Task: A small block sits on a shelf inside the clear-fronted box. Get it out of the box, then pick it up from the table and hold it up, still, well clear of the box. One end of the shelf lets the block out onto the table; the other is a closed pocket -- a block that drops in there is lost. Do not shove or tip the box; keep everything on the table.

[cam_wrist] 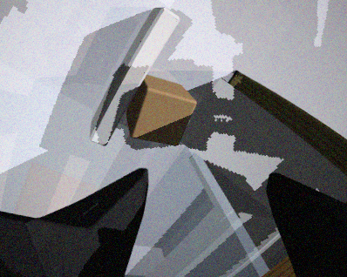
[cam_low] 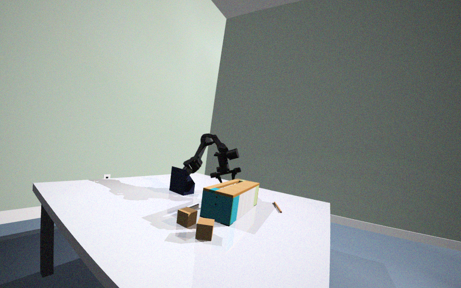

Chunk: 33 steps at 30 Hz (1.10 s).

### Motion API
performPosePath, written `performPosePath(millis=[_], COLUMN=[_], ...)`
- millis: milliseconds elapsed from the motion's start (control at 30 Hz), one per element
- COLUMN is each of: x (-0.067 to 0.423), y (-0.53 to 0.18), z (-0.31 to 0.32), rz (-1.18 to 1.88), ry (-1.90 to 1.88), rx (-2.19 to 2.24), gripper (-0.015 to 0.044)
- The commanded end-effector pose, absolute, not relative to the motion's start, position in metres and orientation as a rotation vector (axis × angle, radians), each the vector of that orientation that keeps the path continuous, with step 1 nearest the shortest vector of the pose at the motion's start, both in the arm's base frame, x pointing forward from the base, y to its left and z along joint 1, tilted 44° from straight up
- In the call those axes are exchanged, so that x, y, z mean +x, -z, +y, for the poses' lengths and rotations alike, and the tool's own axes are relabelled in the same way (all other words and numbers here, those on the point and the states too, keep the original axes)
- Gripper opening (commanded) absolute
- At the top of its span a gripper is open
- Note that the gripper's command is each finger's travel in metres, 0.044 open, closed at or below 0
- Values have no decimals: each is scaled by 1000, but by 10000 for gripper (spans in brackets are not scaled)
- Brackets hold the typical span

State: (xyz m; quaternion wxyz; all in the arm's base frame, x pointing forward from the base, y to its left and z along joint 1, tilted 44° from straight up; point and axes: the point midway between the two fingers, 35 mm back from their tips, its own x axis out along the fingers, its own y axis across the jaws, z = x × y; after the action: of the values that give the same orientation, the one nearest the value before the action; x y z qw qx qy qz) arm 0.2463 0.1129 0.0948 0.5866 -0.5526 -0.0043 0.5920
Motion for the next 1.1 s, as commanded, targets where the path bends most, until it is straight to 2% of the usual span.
performPosePath(millis=[0,100,1067], x=[243,244,245], y=[-87,-87,-74], z=[118,119,130], rz=[-709,-828,-830], ry=[-1382,-1357,-1361], rx=[-1993,-2101,-2105], gripper=[285,285,285])
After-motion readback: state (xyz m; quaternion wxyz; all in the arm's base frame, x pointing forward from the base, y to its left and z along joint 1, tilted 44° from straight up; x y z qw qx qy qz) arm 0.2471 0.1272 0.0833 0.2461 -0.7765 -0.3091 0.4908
